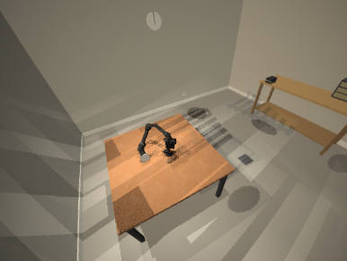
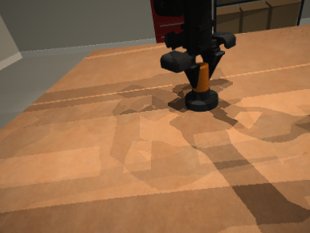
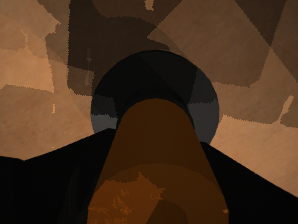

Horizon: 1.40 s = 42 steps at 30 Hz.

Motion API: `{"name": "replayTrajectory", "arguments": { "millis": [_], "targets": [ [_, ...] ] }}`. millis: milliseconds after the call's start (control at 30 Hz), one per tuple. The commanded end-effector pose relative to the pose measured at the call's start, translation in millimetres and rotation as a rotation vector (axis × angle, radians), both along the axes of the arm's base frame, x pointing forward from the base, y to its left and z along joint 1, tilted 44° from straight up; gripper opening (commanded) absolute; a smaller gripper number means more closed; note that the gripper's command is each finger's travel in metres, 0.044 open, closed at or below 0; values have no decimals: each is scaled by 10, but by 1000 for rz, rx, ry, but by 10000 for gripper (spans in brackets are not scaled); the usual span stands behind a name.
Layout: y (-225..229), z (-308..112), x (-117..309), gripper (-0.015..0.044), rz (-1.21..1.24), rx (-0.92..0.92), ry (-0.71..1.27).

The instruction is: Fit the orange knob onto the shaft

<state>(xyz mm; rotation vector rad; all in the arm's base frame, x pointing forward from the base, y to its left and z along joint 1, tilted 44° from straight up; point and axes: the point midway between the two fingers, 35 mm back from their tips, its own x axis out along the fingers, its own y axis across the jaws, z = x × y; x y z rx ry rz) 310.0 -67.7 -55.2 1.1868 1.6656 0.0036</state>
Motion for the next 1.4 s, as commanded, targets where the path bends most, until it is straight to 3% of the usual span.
{"name": "replayTrajectory", "arguments": {
  "millis": [0, 100, 667, 1000, 1233, 1367],
  "targets": [
    [-1, 2, 1, 0, 0, 0, 0],
    [-1, 2, 1, 0, 0, 0, 0],
    [-1, 2, 1, 440, 0, 0, 0],
    [-20, 18, 3, 440, 0, 0, 0],
    [-644, 661, -28, 440, 0, -3, 1],
    [-680, 664, -8, 440, 0, -3, 1]
  ]
}}
